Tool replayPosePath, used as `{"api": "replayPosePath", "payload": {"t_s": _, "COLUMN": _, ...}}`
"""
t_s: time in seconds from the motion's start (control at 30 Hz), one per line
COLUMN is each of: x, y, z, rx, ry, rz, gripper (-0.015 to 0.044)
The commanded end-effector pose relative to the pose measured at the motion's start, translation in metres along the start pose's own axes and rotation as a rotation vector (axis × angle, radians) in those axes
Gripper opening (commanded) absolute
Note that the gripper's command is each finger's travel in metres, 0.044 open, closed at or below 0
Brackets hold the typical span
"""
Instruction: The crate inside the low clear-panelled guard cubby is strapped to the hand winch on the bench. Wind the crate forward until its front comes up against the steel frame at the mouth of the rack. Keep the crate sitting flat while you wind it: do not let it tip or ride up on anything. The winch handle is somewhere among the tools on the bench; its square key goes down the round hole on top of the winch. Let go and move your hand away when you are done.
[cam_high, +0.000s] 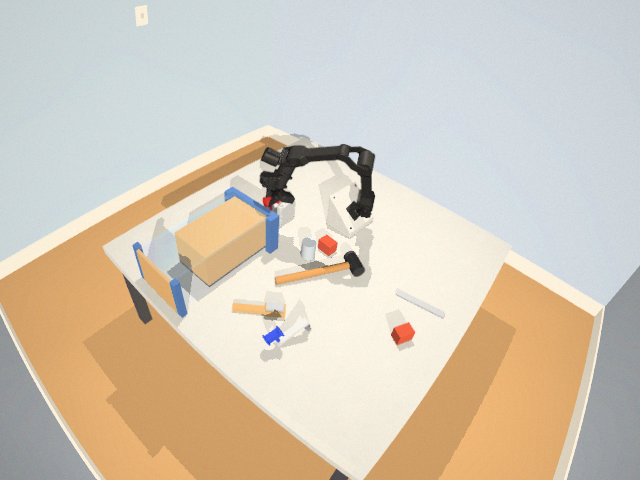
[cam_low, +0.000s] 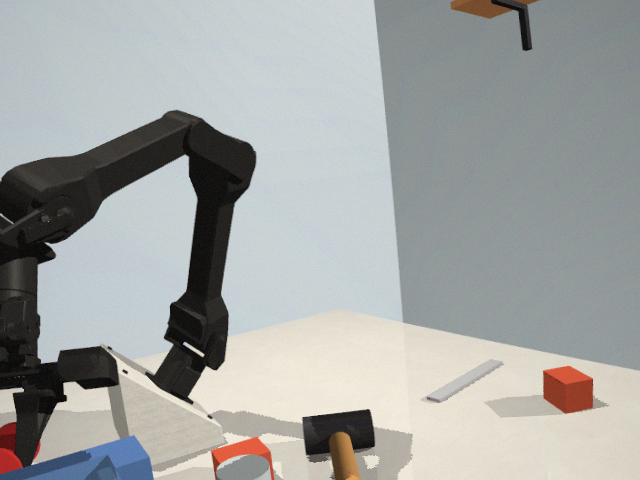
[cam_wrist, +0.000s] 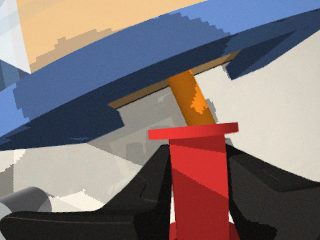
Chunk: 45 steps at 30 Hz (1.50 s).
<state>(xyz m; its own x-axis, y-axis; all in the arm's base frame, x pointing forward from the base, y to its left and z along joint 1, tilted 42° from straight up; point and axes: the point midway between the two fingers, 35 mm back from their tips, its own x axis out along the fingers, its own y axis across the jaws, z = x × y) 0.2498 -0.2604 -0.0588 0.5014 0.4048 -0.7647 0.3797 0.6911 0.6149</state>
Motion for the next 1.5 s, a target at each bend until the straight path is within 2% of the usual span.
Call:
{"api": "replayPosePath", "payload": {"t_s": 0.0, "x": -0.002, "y": 0.010, "z": -0.011, "rx": 0.024, "ry": 0.018, "rz": 0.018, "gripper": 0.0000}}
{"api": "replayPosePath", "payload": {"t_s": 0.4, "x": -0.005, "y": 0.011, "z": -0.010, "rx": 0.005, "ry": 0.004, "rz": 0.007, "gripper": 0.0000}}
{"api": "replayPosePath", "payload": {"t_s": 0.97, "x": -0.005, "y": 0.011, "z": -0.010, "rx": 0.005, "ry": 0.004, "rz": 0.007, "gripper": 0.0440}}
{"api": "replayPosePath", "payload": {"t_s": 1.13, "x": -0.010, "y": 0.011, "z": -0.007, "rx": 0.005, "ry": 0.004, "rz": 0.006, "gripper": 0.0440}}
{"api": "replayPosePath", "payload": {"t_s": 1.37, "x": -0.062, "y": 0.009, "z": 0.017, "rx": 0.004, "ry": 0.004, "rz": 0.002, "gripper": 0.0440}}
{"api": "replayPosePath", "payload": {"t_s": 1.47, "x": -0.064, "y": 0.009, "z": 0.018, "rx": 0.004, "ry": 0.004, "rz": 0.002, "gripper": 0.0440}}
